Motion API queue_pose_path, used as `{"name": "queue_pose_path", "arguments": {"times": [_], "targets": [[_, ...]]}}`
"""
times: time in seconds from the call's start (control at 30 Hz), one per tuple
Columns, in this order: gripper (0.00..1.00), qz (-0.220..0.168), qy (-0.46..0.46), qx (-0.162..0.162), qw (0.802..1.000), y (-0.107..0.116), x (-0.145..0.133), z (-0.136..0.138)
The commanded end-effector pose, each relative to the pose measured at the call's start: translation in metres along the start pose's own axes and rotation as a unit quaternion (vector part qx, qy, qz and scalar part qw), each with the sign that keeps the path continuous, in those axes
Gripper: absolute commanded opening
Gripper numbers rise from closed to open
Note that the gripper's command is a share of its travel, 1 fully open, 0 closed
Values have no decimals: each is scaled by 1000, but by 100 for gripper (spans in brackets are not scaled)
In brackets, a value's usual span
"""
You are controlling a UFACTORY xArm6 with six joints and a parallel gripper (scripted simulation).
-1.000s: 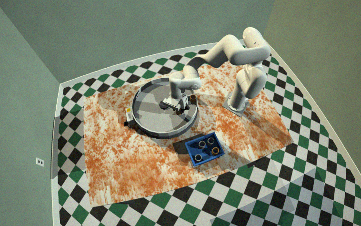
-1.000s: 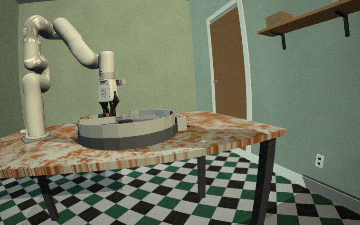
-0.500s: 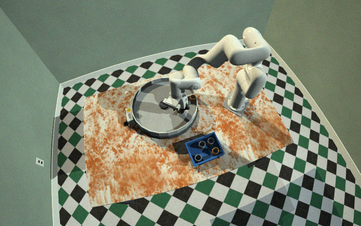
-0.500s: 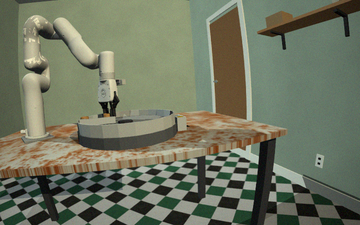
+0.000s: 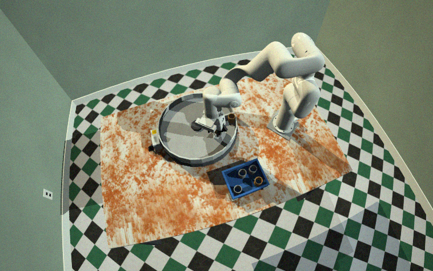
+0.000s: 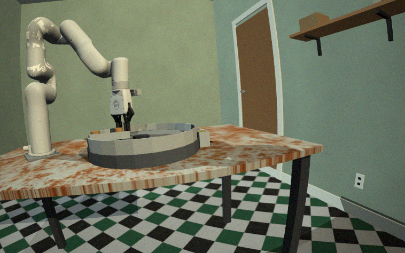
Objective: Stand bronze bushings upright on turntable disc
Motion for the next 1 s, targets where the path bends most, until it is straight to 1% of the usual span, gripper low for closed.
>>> {"name": "queue_pose_path", "arguments": {"times": [0.0, 0.27, 0.37, 0.97], "targets": [[49, 1, 0, -2, 1000, 5, 1, 1], [49, 1, 0, -2, 1000, 37, 1, 1], [49, 1, 0, -2, 1000, 45, 1, 1], [48, 1, 0, -2, 1000, 47, 1, 1]]}}
Point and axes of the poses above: the point where the finger pads meet when closed, its own y axis back along the fingers, its own z axis across the jaws, x = y × z, the point moved 3 cm from there along y, back along the fingers, and after that the axes turned 3 degrees about y, right-handed, at the moved point
